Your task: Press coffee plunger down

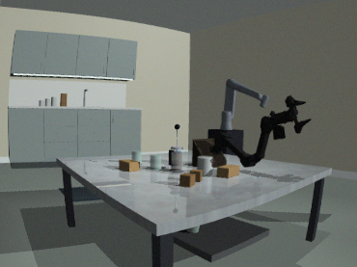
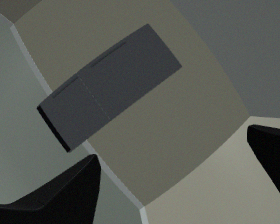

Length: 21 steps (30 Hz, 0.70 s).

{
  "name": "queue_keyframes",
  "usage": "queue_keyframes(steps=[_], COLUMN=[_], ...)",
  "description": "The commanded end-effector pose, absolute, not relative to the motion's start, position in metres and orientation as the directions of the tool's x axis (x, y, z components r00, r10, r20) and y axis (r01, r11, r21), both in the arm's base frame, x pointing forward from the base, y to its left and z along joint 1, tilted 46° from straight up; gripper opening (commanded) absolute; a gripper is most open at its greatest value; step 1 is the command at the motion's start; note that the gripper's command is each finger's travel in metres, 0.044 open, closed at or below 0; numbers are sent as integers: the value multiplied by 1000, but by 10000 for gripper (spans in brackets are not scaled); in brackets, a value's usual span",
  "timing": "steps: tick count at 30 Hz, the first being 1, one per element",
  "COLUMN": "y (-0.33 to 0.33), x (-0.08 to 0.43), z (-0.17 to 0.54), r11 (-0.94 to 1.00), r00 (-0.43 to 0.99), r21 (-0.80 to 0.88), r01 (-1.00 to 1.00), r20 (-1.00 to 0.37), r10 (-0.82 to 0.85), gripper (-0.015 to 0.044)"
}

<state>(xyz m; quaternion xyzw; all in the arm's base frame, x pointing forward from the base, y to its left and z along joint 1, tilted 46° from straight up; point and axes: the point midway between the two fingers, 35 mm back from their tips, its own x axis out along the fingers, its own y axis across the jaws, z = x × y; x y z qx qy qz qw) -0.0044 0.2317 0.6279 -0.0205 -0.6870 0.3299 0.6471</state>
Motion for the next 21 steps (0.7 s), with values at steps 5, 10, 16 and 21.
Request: queue_keyframes(steps=[5,10,16,21], y=[107,31,-70,-143], x=[-4,2,22,45], z=[661,664,647,615], r11=[974,993,922,821], r00=[-68,5,145,274], r21=[-120,109,370,505], r01=[-192,-55,117,267], r20=[992,994,912,777], r10=[108,-109,-384,-567], gripper=[440,440,440,440])
